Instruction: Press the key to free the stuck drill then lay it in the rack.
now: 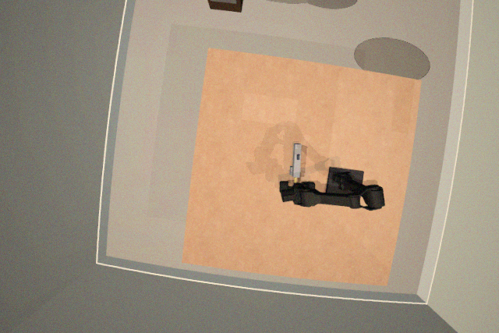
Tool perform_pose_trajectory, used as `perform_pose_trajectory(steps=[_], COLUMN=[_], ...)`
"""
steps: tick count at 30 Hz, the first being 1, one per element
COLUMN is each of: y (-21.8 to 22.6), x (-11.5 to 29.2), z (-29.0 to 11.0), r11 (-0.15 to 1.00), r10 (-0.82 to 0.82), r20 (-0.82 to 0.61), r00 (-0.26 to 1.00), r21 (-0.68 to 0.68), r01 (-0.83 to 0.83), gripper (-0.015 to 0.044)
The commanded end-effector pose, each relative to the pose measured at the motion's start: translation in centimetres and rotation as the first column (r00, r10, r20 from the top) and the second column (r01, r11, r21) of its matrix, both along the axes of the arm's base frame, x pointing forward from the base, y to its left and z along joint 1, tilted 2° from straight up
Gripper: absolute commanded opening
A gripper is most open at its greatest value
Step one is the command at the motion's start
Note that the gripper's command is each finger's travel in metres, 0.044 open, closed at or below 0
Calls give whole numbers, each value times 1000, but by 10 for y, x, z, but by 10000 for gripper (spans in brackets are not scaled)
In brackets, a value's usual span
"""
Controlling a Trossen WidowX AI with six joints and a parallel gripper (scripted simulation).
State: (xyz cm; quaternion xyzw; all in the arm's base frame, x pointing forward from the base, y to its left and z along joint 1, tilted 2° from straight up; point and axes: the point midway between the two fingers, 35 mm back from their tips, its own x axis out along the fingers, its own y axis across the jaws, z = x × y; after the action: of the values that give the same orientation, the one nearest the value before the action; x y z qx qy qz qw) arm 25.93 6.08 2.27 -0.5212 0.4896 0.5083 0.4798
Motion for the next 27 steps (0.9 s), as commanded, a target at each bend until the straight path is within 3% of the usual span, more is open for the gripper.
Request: perform_pose_trajectory(steps=[1, 11, 27], y=[0, 0, 1], x=[1, 1, -1], z=[0, 0, 3], r11=[1000, 1000, 1000], r10=[1, 1, 5], r20=[2, 2, -5], r00=[1000, 1000, 1000], r21=[1, 1, -8], r01=[-1, -1, -5], gripper=[282, 20, 0])
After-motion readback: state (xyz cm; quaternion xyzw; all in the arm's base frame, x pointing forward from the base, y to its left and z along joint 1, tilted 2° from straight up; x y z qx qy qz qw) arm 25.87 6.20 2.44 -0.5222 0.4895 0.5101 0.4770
